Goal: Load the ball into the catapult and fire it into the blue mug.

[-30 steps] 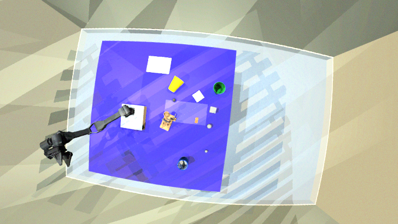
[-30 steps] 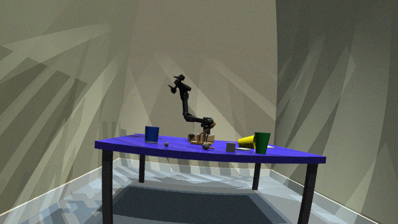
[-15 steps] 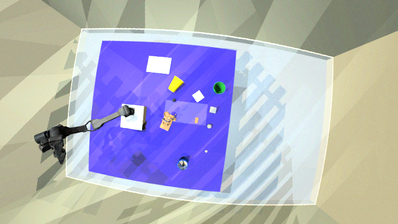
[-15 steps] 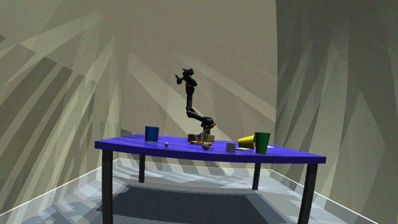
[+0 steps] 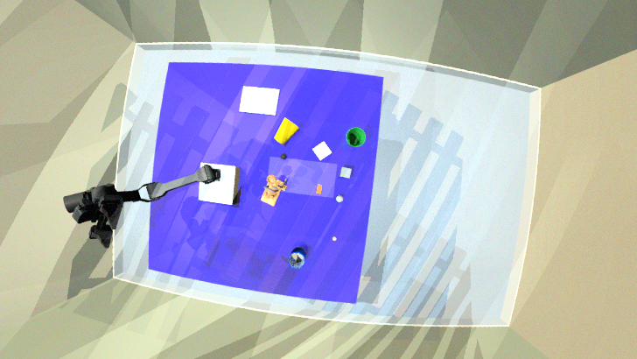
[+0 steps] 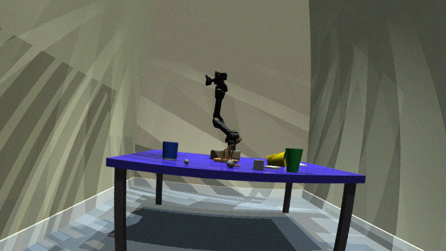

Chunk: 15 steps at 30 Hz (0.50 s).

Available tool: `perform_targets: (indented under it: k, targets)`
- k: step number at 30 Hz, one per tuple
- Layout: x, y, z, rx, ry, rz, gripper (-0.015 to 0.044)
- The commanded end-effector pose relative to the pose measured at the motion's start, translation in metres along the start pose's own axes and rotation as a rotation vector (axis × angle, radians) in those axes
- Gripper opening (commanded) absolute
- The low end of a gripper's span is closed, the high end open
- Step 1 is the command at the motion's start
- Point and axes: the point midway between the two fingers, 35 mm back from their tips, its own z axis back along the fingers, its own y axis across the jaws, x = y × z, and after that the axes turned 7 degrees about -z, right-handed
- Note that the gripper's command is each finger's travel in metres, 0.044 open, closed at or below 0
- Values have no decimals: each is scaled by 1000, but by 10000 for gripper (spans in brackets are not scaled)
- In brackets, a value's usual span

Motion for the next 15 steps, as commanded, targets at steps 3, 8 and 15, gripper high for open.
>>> perform_targets:
  k: [3,8,15]
  targets:
    - [-23,59,-21,67,60,204,440]
    - [-46,96,-35,115,109,291,440]
    - [-92,140,-55,176,212,481,440]
